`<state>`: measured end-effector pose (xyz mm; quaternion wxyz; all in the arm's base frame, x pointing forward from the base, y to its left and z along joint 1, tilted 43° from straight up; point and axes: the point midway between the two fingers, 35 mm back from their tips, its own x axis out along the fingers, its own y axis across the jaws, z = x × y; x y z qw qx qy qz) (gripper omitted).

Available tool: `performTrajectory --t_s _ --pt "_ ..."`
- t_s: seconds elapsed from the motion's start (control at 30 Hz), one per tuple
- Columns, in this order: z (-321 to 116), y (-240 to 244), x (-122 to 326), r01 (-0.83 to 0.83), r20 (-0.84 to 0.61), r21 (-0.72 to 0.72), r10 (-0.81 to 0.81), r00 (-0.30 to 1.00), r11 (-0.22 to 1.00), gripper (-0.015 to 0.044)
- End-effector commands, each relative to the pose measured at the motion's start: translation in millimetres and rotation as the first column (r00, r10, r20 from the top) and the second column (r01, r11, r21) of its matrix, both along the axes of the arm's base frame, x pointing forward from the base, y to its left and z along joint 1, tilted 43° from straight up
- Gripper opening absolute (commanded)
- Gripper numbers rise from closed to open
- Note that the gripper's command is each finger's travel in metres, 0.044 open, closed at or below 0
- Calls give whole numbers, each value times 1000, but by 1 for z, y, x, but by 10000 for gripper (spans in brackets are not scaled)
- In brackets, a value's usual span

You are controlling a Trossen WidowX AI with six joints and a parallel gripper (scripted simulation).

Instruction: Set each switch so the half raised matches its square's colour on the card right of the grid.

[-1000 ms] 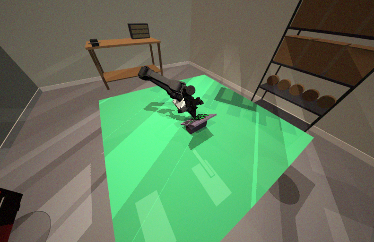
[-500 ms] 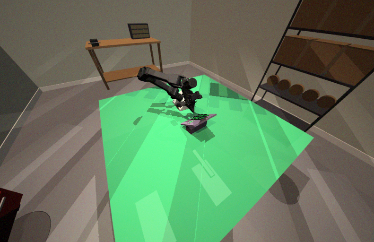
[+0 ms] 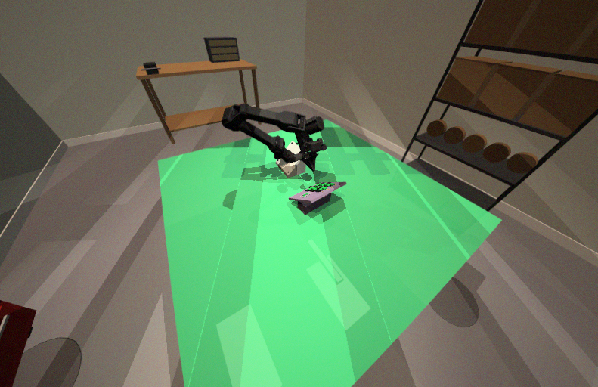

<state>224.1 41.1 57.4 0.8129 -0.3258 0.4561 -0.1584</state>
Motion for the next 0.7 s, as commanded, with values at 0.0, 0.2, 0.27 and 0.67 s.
performTrajectory --t_s 0.0,0.2,0.27,0.67 --pt "-5 1 -3 7 19 -1 -7 1000 1000 0" --pt "-26 -19 15 -10 40 -2 10 999 1000 0" --pt "-26 -19 15 -10 40 -2 10 999 1000 0" --pt "-35 -27 23 -10 41 -3 10 999 1000 0"
